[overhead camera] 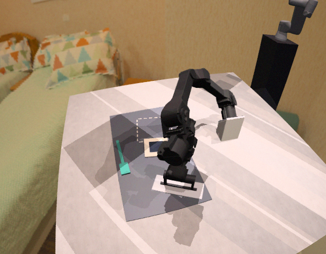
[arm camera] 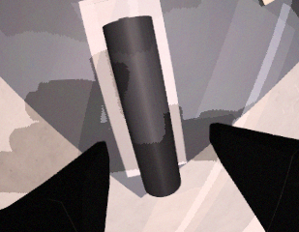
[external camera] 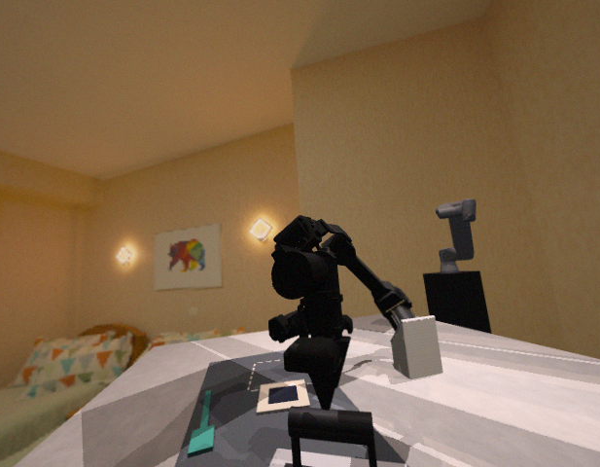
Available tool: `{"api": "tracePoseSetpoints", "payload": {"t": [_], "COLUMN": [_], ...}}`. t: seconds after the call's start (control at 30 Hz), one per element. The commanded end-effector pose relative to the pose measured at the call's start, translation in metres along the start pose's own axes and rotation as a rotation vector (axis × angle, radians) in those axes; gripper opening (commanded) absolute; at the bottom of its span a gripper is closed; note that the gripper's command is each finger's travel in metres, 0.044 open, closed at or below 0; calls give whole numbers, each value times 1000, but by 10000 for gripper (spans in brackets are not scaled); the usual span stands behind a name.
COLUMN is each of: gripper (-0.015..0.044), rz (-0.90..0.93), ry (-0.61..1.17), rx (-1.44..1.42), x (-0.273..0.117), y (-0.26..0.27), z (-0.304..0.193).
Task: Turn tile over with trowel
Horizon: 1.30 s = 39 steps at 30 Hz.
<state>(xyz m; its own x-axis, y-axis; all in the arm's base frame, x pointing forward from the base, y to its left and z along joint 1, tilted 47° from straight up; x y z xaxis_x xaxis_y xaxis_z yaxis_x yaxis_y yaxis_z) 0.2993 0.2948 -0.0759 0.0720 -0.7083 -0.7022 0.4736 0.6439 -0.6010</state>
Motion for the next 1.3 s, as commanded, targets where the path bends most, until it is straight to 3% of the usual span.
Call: {"api": "tracePoseSetpoints", "payload": {"t": [0.0, 1.27], "gripper": [270, 270], "rz": [-3, -2], "ry": [4, 3], "rx": [5, -83], "x": [-4, 42], "y": [0, 3], "z": [-1, 5]}}
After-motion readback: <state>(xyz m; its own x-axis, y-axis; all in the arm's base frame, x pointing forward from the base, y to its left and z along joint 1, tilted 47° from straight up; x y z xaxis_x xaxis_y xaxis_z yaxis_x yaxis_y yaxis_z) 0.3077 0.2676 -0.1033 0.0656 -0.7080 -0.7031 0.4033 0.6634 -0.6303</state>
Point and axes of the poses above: the point midway between the two fingers, 35 mm back from their tips, its own x axis out along the fingers, its own y axis across the jaws, z = x × y, the point moved 10 cm from there along -x, back along the fingers
